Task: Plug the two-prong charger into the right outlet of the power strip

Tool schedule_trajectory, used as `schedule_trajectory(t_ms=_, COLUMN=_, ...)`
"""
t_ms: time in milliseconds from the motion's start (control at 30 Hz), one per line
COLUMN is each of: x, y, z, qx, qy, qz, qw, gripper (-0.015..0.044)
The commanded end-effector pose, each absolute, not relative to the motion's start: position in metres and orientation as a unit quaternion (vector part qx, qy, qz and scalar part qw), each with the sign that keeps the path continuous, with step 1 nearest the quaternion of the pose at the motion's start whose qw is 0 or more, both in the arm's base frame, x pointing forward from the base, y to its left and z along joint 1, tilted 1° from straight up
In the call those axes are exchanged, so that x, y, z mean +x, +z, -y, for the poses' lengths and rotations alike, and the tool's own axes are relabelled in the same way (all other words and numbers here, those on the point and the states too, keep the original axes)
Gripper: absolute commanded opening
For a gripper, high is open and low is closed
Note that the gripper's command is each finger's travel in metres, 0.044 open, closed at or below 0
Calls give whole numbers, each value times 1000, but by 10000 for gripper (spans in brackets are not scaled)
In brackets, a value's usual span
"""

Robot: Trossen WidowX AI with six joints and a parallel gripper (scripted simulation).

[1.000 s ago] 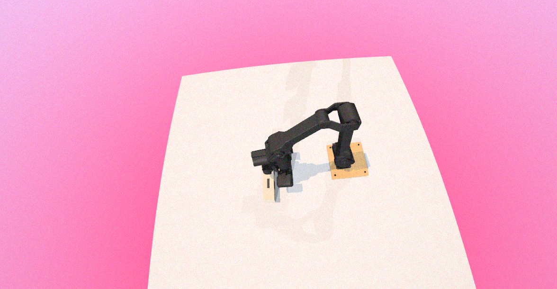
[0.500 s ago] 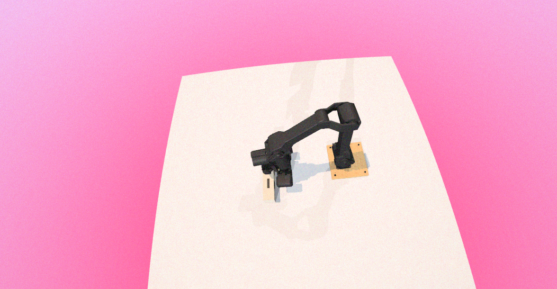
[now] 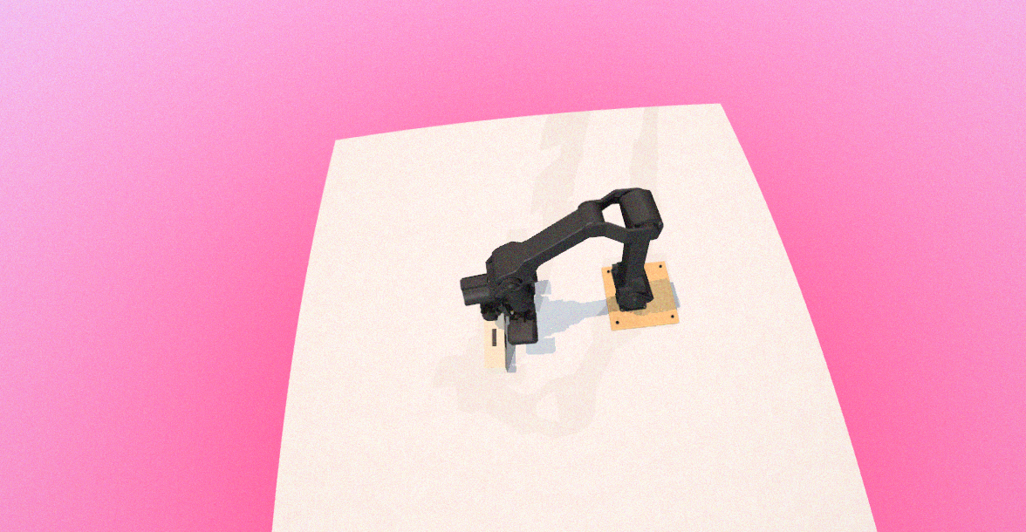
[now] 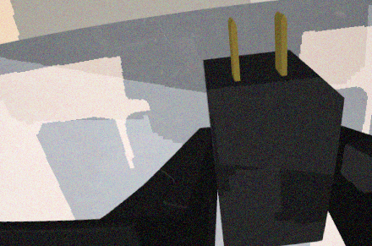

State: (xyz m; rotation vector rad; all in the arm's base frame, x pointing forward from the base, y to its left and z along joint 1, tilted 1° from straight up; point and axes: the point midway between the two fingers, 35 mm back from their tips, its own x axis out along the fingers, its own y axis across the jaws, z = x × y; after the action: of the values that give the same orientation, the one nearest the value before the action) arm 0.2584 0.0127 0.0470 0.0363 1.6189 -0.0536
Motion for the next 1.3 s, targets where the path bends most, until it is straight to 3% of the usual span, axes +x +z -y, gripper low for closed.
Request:
schedule_trajectory(t_ms=0, x=260, y=47, z=-12, qx=14, qy=-24, qz=-723, qw=690, gripper=0)
schedule_trajectory(t_ms=1267, x=267, y=48, z=-11, qx=14, qy=-24, qz=-723, qw=691, gripper=0)
